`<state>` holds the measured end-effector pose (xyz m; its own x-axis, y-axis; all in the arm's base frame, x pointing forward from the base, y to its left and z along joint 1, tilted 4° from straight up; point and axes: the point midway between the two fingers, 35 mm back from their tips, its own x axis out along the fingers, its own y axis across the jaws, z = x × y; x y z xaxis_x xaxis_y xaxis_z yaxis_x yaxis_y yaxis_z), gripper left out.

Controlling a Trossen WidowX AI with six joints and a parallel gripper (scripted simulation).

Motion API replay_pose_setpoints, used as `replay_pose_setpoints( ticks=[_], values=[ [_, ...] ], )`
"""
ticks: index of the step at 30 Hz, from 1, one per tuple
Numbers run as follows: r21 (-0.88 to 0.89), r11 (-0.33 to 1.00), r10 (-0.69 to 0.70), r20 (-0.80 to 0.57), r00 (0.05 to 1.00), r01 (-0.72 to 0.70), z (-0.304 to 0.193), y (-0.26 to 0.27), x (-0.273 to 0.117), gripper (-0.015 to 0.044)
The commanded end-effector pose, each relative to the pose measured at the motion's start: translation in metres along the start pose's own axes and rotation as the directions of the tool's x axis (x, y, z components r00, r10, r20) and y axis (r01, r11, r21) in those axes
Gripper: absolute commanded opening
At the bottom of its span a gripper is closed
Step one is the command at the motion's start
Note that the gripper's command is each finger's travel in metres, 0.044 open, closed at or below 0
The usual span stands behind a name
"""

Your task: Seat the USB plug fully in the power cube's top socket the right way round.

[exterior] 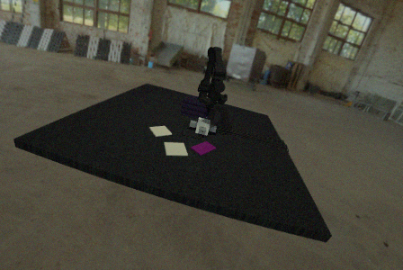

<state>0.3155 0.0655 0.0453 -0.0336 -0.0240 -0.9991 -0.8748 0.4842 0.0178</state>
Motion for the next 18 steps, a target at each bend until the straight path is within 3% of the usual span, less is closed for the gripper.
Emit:
replay_pose_setpoints(
  ticks=[1, 18],
  values=[
    [-0.098, 0.995, 0.001, -0.001, 1.000, -0.001, -0.0002, 0.0002, 0.0002, 0.0000],
    [-0.503, 0.864, 0.001, -0.001, 1.000, -0.001, -0.0002, 0.0002, 0.0002, 0.0000]
  ],
)
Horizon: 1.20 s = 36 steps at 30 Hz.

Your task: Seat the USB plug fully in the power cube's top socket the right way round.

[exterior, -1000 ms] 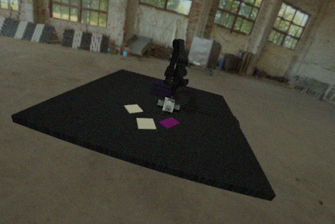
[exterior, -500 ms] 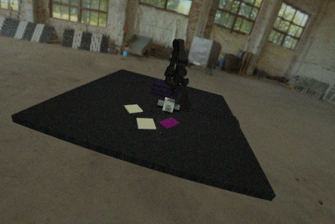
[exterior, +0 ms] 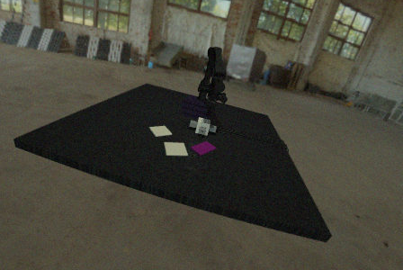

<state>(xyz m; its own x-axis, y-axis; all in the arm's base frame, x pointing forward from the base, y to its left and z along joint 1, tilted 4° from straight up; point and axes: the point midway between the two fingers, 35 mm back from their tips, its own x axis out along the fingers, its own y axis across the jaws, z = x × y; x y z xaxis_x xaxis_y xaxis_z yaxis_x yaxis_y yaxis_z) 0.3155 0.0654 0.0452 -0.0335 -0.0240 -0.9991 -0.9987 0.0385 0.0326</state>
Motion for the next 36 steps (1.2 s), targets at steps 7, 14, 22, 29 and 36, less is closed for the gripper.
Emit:
replay_pose_setpoints(
  ticks=[7, 14, 22, 29, 36],
  values=[
    [-0.065, 0.998, 0.001, 0.000, 1.000, -0.001, -0.0001, 0.0003, 0.0002, 0.0000],
    [-0.062, 0.998, 0.000, 0.000, 1.000, 0.000, 0.0000, 0.0001, 0.0001, 0.0000],
    [-0.058, 0.998, 0.000, 0.007, 1.000, 0.001, 0.0004, -0.0002, 0.0009, 0.0000],
    [-0.058, 0.998, 0.000, 0.013, 1.000, 0.001, 0.0007, -0.0003, 0.0018, 0.0000],
    [-0.057, 0.998, 0.000, 0.019, 1.000, 0.001, 0.0010, -0.0003, 0.0026, 0.0000]
  ],
)
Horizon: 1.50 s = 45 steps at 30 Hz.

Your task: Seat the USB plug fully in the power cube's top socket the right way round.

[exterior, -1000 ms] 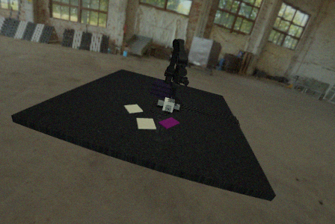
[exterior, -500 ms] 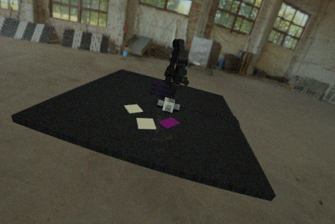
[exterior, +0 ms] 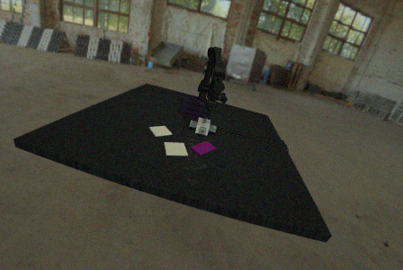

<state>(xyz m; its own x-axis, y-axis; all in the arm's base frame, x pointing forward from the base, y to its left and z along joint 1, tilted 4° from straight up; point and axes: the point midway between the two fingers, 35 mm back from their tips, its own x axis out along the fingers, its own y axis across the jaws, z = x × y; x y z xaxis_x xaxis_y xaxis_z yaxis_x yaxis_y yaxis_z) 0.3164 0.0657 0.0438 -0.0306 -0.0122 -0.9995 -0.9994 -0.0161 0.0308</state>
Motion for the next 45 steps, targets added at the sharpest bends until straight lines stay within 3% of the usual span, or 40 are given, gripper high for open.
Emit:
replay_pose_setpoints(
  ticks=[1, 45],
  values=[
    [-0.003, 1.000, 0.002, 0.008, 1.000, -0.002, 0.0007, 0.0005, 0.0013, 0.0000],
    [0.001, 1.000, 0.001, 0.045, 0.999, -0.001, 0.0026, -0.0001, 0.0065, 0.0000]
  ],
)
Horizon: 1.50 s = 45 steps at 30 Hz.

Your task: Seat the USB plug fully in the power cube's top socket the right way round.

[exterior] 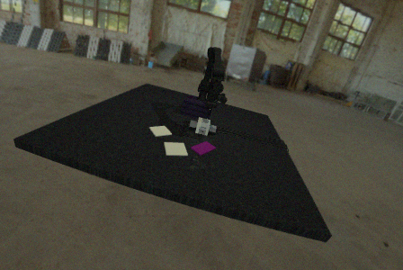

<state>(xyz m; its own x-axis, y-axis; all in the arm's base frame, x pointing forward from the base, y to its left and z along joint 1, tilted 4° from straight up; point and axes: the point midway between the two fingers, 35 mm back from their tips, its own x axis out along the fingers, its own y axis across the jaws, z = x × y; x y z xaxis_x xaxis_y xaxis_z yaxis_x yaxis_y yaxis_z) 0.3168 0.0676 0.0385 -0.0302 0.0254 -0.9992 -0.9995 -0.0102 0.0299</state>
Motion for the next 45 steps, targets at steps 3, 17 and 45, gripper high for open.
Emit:
replay_pose_setpoints(
  ticks=[3, 17, 45],
  values=[
    [-0.004, 1.000, 0.002, 0.010, 1.000, -0.002, 0.0008, 0.0005, 0.0016, 0.0000],
    [-0.003, 1.000, 0.002, 0.021, 1.000, -0.002, 0.0013, 0.0004, 0.0033, 0.0000],
    [0.000, 1.000, 0.001, 0.045, 0.999, -0.001, 0.0024, 0.0000, 0.0067, 0.0000]
  ],
)
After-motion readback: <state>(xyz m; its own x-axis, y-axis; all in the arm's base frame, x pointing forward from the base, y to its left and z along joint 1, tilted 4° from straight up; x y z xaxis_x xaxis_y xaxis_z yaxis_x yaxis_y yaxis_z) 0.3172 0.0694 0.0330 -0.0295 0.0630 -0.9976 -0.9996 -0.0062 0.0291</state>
